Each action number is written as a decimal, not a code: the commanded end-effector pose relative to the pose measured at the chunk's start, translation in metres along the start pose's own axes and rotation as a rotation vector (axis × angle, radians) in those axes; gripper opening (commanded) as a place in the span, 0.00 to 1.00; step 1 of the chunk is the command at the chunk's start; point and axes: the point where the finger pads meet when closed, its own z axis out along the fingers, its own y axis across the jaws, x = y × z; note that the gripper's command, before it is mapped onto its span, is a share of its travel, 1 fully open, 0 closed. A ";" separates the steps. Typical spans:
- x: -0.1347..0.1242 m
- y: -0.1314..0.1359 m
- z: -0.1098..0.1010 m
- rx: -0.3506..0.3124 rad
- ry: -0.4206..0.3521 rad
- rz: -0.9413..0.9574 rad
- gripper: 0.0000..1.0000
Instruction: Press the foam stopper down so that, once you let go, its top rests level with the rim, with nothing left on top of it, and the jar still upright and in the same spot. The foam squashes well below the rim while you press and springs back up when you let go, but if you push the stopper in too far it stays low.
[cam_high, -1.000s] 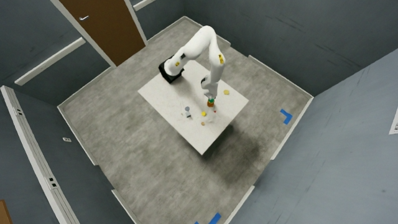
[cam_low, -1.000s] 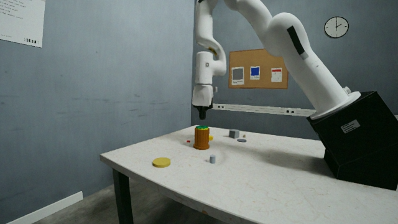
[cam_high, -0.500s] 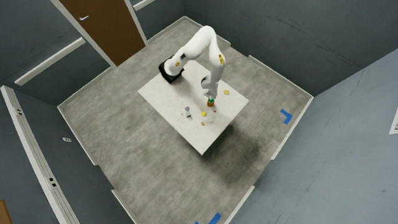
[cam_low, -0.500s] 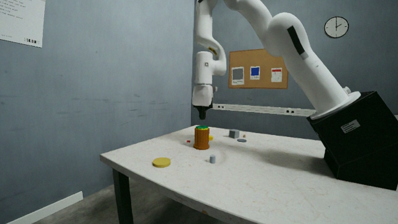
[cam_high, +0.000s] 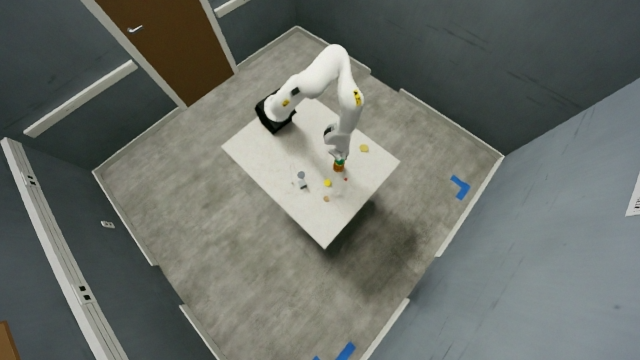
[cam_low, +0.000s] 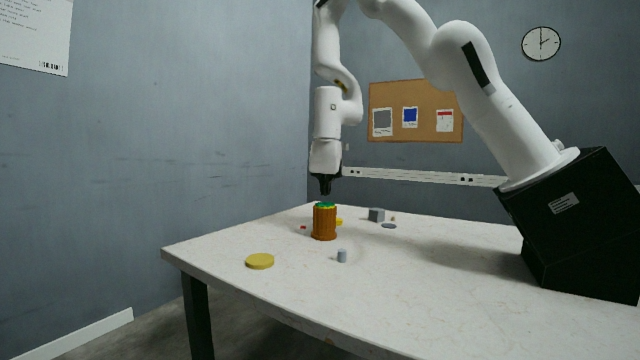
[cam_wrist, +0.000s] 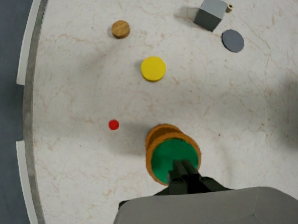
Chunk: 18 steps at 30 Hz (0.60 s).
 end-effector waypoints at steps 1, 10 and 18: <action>0.000 -0.001 0.003 0.003 -0.001 0.000 0.00; 0.000 -0.001 0.022 0.003 -0.001 0.000 0.00; 0.000 -0.001 0.027 0.003 -0.001 0.000 0.00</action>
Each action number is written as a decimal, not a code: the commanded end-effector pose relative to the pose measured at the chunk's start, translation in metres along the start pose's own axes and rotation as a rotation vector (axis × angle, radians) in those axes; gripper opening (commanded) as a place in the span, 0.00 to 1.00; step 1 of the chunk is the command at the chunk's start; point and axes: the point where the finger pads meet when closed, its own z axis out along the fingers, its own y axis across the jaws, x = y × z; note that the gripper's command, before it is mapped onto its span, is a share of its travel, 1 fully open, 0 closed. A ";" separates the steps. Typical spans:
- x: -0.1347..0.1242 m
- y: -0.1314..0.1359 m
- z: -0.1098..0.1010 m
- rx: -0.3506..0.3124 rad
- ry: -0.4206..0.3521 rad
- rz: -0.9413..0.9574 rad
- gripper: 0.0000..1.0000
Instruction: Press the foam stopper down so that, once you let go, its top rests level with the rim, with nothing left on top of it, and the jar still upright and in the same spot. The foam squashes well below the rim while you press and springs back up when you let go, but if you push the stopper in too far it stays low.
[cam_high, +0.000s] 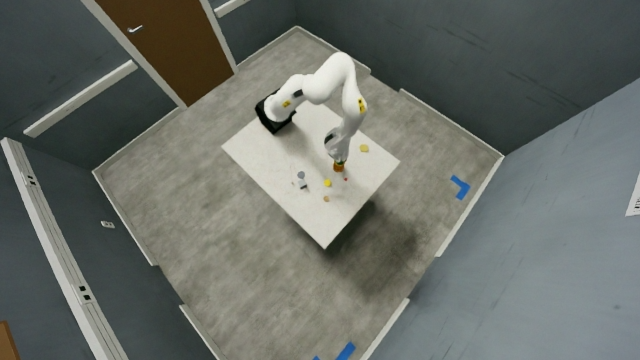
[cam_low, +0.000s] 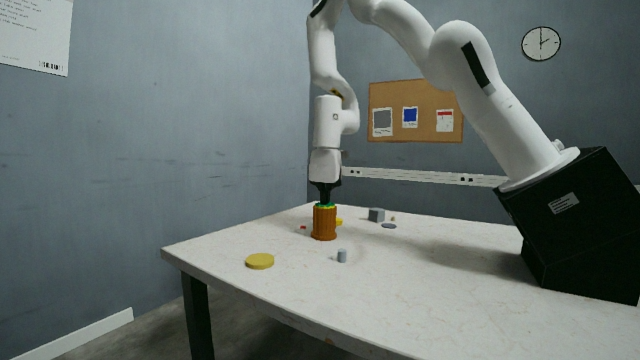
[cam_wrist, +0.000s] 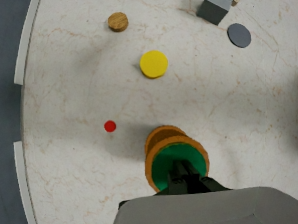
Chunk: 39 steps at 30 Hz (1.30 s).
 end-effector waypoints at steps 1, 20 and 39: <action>0.000 -0.001 0.000 0.003 -0.002 0.000 0.00; 0.000 -0.001 0.002 0.003 -0.002 0.000 0.00; 0.000 -0.001 0.009 0.003 -0.002 0.000 0.00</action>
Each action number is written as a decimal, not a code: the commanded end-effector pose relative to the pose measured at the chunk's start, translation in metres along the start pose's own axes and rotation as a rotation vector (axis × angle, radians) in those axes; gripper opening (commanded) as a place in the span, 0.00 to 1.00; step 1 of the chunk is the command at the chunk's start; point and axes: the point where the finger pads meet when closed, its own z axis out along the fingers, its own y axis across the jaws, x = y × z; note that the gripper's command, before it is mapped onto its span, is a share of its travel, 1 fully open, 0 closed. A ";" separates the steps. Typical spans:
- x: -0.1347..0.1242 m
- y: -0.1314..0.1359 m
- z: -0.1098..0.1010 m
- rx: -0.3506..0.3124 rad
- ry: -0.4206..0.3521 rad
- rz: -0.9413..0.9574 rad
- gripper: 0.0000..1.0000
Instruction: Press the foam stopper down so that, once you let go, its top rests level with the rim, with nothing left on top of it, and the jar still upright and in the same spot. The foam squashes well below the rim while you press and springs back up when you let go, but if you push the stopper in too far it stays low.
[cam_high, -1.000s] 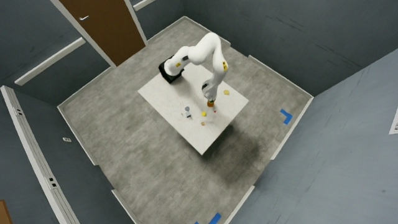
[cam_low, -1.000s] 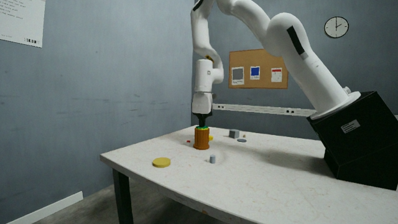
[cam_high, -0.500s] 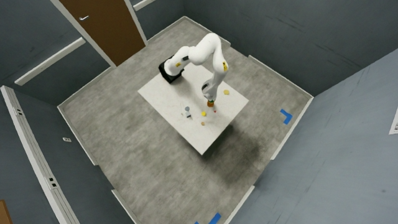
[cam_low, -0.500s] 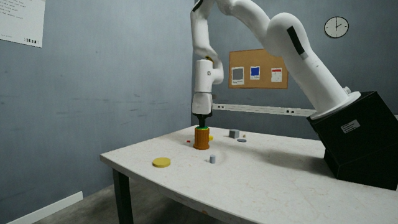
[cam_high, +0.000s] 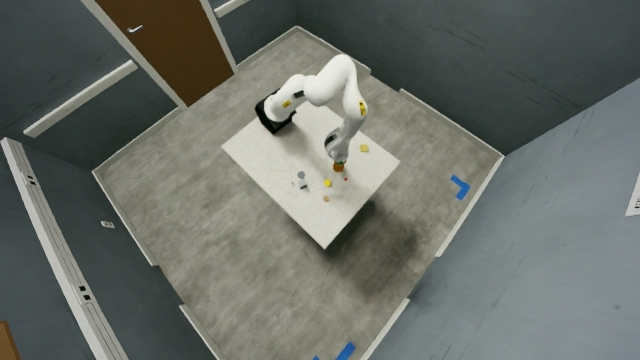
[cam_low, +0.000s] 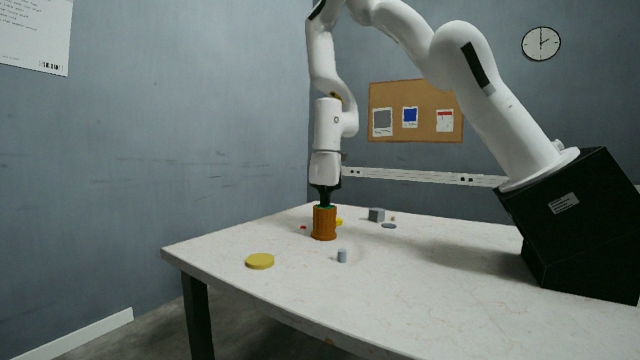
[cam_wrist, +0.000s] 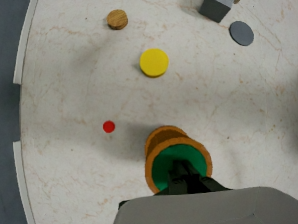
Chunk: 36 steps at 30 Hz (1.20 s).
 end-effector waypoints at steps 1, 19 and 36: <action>0.000 -0.001 0.001 0.001 0.000 0.000 0.00; 0.000 -0.001 0.010 0.001 0.000 0.000 0.00; 0.000 -0.001 0.018 0.001 0.000 0.000 0.00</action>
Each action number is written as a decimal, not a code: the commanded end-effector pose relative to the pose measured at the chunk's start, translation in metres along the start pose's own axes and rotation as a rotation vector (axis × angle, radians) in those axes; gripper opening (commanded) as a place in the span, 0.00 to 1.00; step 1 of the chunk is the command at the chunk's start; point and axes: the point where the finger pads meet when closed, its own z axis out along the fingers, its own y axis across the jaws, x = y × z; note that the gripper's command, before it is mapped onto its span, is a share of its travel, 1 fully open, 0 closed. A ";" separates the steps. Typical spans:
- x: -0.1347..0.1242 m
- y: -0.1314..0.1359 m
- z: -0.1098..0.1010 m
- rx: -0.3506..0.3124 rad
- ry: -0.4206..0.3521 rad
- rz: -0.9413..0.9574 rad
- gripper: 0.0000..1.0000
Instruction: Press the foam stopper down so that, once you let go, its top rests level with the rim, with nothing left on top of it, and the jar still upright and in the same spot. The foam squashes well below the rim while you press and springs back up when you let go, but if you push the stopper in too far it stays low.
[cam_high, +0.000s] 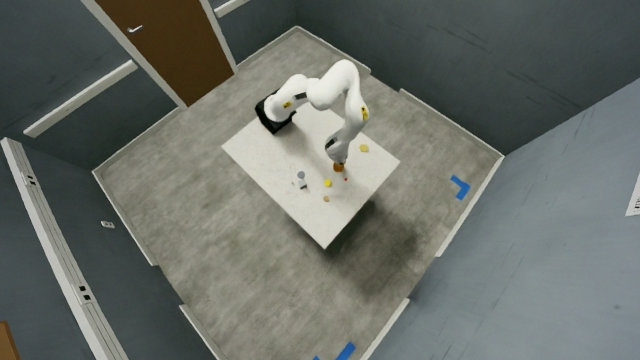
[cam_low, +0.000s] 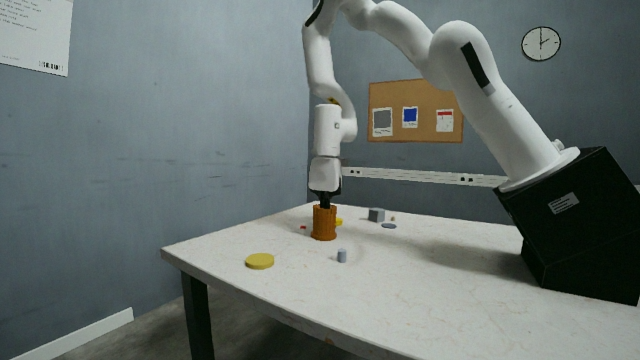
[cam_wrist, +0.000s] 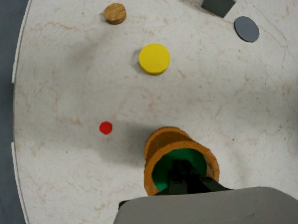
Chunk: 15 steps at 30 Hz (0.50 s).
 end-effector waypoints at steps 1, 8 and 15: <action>0.000 -0.001 0.000 0.001 0.000 0.000 0.00; 0.000 -0.001 0.002 0.001 0.000 0.000 0.00; 0.000 -0.001 0.003 0.001 0.000 0.000 0.00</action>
